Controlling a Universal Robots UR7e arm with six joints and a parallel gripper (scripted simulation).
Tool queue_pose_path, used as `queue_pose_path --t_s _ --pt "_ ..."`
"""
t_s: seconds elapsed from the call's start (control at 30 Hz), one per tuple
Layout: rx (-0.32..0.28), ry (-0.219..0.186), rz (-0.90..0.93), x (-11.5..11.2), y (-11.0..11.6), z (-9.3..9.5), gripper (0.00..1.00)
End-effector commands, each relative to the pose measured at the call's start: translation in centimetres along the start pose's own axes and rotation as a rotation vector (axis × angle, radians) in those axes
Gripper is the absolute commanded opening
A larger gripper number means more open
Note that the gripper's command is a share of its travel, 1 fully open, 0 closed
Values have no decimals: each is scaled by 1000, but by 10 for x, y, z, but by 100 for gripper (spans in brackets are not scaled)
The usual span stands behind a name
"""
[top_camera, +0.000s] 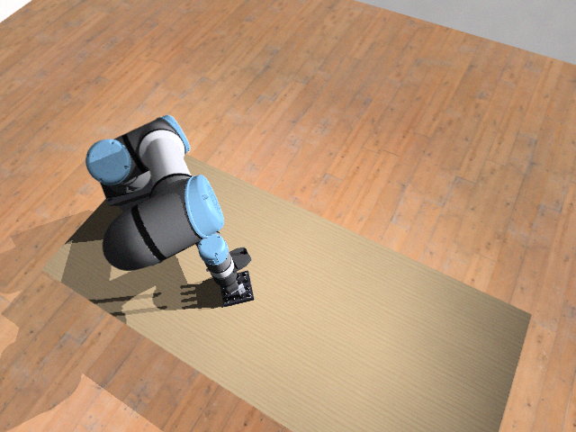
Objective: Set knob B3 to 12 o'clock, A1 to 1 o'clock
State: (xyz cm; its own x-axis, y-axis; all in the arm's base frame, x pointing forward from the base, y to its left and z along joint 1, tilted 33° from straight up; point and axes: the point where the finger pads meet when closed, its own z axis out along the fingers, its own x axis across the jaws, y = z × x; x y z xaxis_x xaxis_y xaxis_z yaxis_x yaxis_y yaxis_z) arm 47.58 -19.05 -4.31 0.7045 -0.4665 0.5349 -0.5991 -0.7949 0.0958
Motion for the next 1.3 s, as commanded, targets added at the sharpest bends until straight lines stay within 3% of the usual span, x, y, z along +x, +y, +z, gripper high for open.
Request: queue_pose_path --t_s 0.0,0.5,1.0,1.27 --pt "0 1 0 0 0 -4 100" --pt "0 1 0 0 0 -38 100" --pt "0 1 0 0 0 -90 100" --pt "0 1 0 0 0 -103 100"
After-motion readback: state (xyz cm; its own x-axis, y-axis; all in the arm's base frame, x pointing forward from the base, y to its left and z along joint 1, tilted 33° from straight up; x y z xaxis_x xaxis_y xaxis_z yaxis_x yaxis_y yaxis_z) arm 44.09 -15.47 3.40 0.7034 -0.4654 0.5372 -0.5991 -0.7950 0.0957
